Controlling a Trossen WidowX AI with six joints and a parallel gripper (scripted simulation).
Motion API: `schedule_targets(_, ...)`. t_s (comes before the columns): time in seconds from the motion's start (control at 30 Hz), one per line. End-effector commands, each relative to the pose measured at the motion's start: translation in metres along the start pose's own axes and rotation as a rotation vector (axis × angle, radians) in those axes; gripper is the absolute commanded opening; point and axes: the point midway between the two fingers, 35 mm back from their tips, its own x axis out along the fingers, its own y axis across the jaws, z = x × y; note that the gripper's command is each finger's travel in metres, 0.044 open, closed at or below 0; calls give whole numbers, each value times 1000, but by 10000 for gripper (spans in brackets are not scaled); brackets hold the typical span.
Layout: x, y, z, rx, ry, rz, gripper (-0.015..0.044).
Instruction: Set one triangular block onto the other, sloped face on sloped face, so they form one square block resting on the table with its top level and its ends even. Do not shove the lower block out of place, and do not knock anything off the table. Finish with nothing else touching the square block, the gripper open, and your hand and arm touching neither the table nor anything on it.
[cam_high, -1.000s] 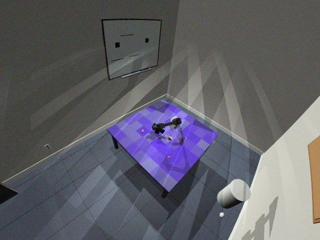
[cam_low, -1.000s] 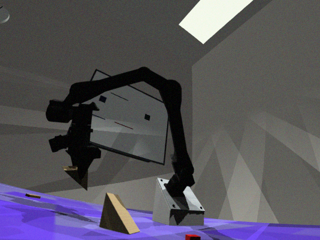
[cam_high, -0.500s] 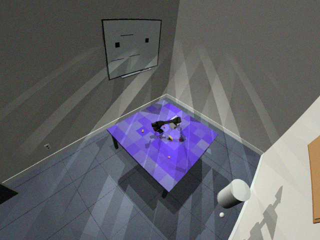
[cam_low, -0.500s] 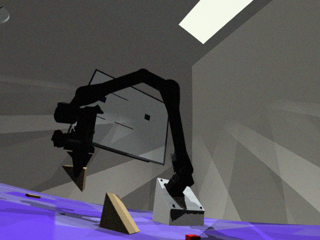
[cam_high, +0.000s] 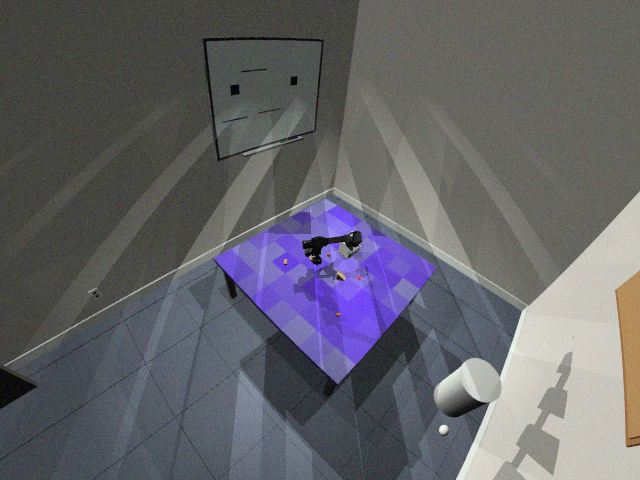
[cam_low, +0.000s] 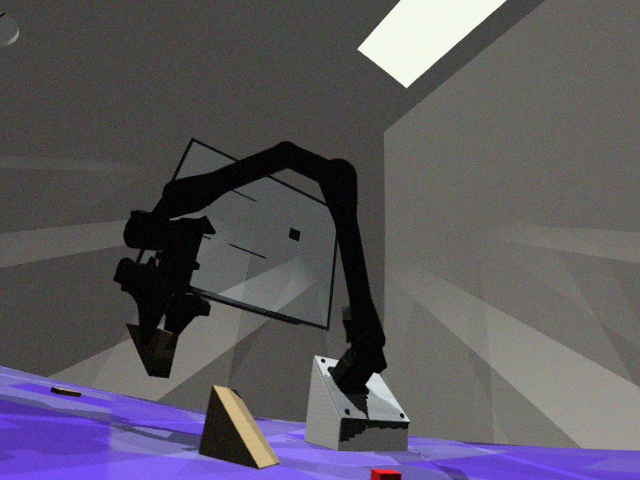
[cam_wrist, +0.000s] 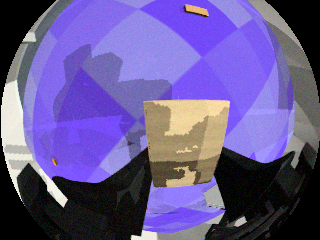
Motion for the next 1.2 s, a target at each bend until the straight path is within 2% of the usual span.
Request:
schedule_targets(0.0, -2, -1, 0, 133, 3, 58, 0)
schedule_targets(0.4, -6, 4, -6, 153, 1, 62, 0)
schedule_targets(1.17, -39, 62, -93, 155, -6, 52, 0)
